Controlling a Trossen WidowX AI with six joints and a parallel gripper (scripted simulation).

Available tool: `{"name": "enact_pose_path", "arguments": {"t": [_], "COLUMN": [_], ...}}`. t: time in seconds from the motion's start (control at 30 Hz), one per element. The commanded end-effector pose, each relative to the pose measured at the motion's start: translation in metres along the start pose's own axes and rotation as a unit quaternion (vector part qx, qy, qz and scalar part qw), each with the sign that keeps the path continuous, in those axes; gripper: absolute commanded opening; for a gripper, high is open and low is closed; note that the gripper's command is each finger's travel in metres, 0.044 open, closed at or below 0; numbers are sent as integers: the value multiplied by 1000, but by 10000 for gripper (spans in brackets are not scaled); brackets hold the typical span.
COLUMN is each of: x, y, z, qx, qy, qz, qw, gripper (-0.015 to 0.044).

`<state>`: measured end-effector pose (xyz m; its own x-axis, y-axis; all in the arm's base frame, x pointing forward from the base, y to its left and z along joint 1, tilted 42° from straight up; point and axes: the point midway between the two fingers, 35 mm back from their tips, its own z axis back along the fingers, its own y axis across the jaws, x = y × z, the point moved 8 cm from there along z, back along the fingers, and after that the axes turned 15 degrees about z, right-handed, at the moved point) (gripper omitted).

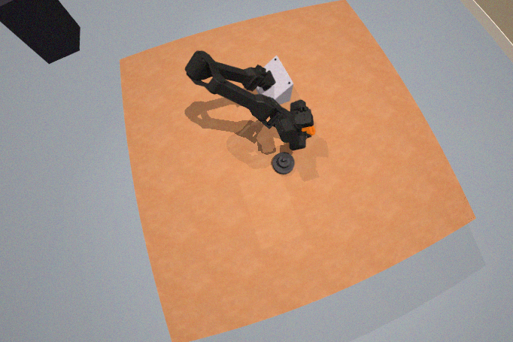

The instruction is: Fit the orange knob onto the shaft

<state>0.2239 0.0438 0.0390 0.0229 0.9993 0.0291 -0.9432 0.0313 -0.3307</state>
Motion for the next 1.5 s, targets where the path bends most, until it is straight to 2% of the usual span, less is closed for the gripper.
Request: {"name": "enact_pose_path", "arguments": {"t": [0.0, 0.93, 1.07, 1.17, 1.47], "x": [-9, -67, -62, -62, -62], "y": [3, 19, 18, 18, 18], "z": [4, 6, 9, 7, 7], "qx": [-11, -67, -60, -62, -62], "qy": [-34, -248, -223, -231, -231], "qz": [2, 3, 3, 3, 3], "qw": [999, 966, 973, 971, 971], "gripper": [181, 181, 181, 259, 260]}}
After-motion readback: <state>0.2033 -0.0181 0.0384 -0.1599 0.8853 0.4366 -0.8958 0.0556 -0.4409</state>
